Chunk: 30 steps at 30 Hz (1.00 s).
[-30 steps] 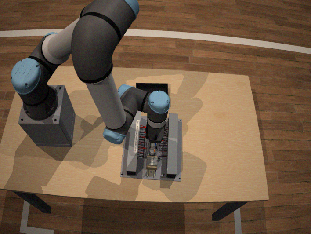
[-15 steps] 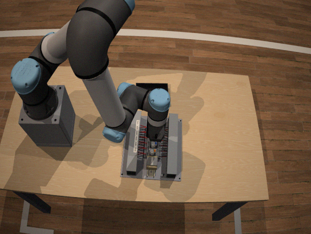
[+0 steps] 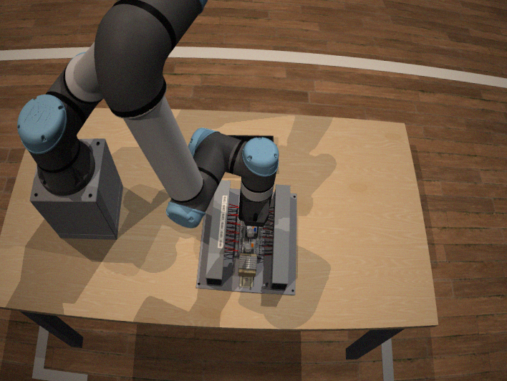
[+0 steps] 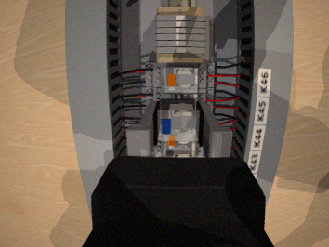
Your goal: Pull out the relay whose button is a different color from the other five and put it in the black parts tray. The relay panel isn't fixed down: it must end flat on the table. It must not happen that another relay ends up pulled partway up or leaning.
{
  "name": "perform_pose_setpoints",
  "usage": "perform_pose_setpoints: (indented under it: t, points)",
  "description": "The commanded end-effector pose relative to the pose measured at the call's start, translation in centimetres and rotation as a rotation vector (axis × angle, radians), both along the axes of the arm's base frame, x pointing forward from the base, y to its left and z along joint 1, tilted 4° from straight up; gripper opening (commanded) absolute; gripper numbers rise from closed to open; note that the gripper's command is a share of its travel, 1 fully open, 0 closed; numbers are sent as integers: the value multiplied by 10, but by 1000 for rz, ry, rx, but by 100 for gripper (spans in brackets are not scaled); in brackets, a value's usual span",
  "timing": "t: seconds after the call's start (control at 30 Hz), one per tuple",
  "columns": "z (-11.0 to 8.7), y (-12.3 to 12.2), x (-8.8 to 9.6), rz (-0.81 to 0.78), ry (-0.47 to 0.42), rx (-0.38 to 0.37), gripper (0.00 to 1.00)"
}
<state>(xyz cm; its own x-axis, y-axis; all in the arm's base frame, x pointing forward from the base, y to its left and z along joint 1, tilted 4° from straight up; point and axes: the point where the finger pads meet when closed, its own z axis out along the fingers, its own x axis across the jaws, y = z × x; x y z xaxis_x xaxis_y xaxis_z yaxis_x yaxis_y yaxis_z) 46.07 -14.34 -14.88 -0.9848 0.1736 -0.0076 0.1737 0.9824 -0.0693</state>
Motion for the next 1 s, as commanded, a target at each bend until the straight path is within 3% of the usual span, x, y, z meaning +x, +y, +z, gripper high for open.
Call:
perform_pose_setpoints:
  t: [0.0,0.97]
  points:
    - [10,2,-1,1,2,1,0]
    - [39,4,0,1,2,1,0]
